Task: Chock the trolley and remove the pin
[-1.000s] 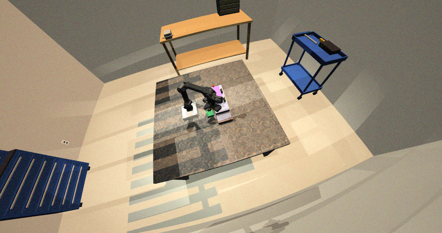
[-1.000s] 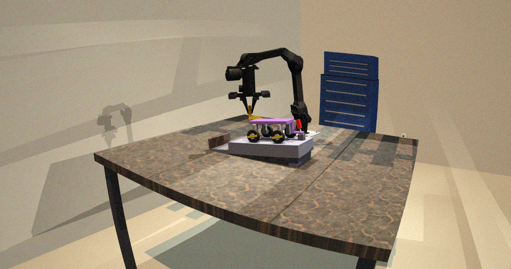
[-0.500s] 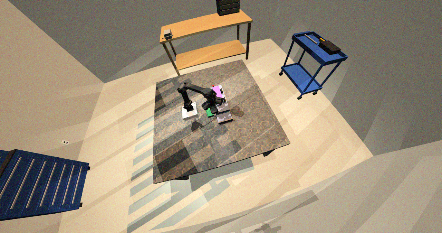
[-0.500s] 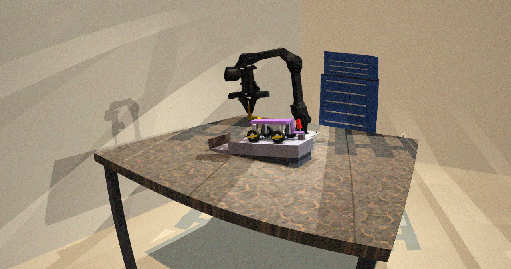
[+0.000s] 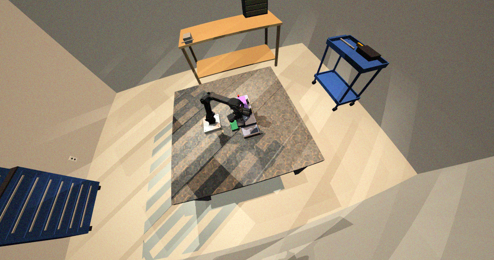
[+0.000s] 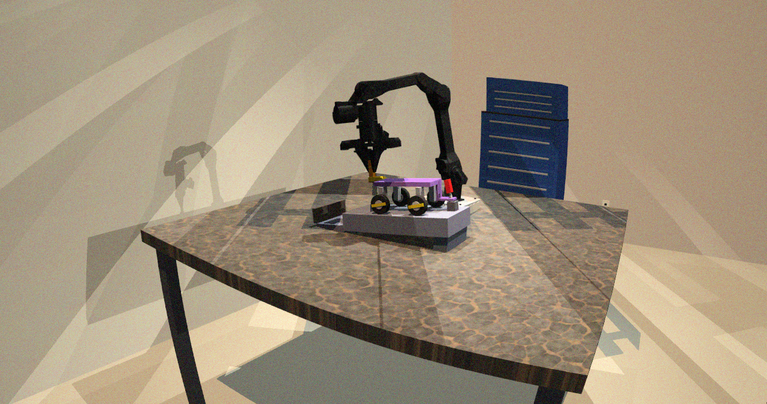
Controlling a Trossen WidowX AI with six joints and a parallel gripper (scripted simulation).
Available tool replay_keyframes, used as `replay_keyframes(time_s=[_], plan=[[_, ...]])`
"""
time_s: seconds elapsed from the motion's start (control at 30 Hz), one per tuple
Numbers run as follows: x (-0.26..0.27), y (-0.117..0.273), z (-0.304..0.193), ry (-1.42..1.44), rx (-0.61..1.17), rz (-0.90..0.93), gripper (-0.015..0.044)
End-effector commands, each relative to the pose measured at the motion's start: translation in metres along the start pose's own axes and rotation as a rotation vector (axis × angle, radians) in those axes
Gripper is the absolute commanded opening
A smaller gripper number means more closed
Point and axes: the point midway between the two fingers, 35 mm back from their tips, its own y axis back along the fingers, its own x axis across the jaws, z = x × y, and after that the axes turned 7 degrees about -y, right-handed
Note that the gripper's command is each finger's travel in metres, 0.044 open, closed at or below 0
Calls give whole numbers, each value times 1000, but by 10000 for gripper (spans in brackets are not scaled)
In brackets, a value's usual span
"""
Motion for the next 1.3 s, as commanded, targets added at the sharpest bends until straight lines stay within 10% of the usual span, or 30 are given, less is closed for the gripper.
replay_keyframes(time_s=[0.0, 1.27], plan=[[-1, -2, -12, -7, 6, -4, 0], [-2, -67, -15, -7, 6, -5, 0]])
